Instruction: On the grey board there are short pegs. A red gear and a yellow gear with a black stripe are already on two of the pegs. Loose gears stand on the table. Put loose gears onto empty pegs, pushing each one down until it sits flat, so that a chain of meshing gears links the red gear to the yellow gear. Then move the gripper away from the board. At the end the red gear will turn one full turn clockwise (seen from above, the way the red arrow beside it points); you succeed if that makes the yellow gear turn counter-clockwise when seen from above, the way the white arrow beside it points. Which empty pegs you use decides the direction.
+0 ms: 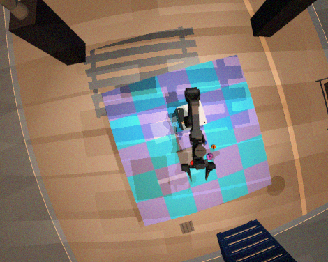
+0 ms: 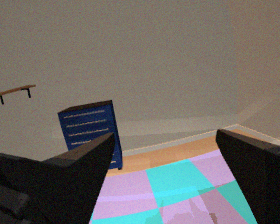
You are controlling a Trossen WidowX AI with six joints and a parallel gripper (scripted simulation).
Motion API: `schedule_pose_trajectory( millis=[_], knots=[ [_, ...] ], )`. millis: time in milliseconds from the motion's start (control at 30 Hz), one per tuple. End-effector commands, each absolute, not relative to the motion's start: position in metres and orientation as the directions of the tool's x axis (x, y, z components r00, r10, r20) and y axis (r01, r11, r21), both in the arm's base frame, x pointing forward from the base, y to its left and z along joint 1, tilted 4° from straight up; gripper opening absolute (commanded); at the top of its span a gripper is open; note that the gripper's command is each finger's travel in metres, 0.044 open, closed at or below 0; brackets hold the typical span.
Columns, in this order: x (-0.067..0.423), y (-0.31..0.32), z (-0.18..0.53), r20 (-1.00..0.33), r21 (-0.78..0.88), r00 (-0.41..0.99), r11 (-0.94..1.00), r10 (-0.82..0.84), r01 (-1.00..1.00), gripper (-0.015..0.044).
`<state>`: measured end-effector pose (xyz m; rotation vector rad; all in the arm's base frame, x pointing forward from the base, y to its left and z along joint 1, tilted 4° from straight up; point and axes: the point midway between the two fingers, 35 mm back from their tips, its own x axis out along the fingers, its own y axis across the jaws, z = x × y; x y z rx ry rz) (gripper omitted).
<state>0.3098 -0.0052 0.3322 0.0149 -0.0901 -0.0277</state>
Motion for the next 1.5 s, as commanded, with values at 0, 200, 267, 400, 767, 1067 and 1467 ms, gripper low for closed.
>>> schedule_pose_trajectory(
  millis=[0,200,267,400,767,1067,1467],
  knots=[
    [0.311,-0.004,0.330,0.080,0.019,0.997,1.000,-0.025,0.023,0.0426],
    [0.338,0.038,0.253,-0.247,0.114,0.965,0.991,0.090,-0.063,0.0440],
    [0.342,0.054,0.223,-0.366,0.146,0.922,0.987,0.124,-0.075,0.0440],
    [0.336,0.084,0.161,-0.590,0.187,0.791,0.980,0.164,-0.063,0.0440],
    [0.254,0.134,0.028,-0.974,0.047,0.221,0.998,0.055,-0.044,0.0440],
    [0.211,0.142,0.001,-0.998,-0.061,0.020,0.996,-0.059,-0.068,0.0440],
    [0.210,0.143,-0.018,-0.998,-0.061,0.020,0.996,-0.059,-0.068,0.0440]
  ],
)
